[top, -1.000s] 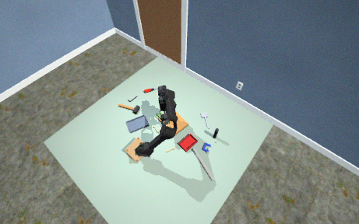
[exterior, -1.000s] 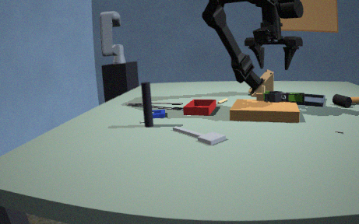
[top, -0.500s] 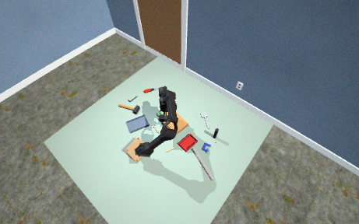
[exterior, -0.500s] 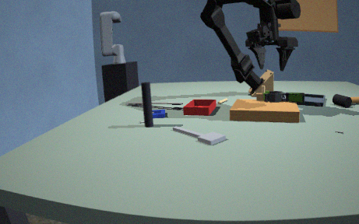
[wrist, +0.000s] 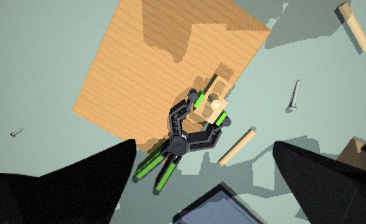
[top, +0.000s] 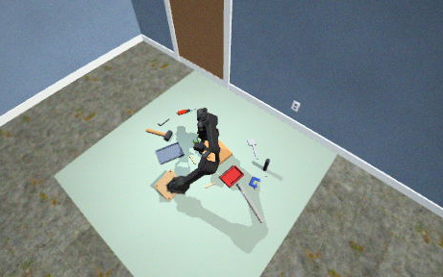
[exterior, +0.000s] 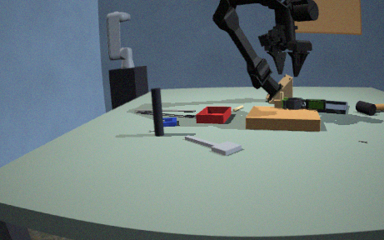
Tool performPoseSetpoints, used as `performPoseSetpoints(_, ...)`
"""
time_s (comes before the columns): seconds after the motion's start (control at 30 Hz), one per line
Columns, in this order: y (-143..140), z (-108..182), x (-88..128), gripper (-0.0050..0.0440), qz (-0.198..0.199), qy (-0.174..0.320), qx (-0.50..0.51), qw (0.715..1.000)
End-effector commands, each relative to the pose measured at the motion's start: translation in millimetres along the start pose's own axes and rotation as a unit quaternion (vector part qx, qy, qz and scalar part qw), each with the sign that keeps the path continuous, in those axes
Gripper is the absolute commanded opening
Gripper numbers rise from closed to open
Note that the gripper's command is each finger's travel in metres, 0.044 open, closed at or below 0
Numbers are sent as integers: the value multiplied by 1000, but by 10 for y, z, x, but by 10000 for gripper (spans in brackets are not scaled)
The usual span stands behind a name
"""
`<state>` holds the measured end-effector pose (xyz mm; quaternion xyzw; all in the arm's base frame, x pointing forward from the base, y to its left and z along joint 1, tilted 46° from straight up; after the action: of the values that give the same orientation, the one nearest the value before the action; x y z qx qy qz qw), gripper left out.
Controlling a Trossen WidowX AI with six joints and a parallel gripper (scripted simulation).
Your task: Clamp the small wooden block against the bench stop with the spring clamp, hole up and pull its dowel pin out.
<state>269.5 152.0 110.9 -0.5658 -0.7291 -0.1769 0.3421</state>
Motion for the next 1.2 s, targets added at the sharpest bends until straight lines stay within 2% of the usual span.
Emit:
performPoseSetpoints(0.0,-25,-24,-28,440,3,-2,-27,1000)
performPoseSetpoints(0.53,-70,-92,-53,440,3,-2,-152,988)
performPoseSetpoints(0.97,-112,-153,-76,440,4,-2,-266,964)
performPoseSetpoints(1.17,-114,-156,-88,440,4,-2,-271,962)
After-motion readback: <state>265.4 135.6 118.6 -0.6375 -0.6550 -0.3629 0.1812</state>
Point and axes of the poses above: the point midway between the two fingers, 35 mm back from their tips, its own x axis back along the fingers, its own y axis across the jaws, z = x × y, the point moved 3 cm from there along x, back along the fingers, and after that the axes turned 9 degrees about -x, right-handed, at the moved point
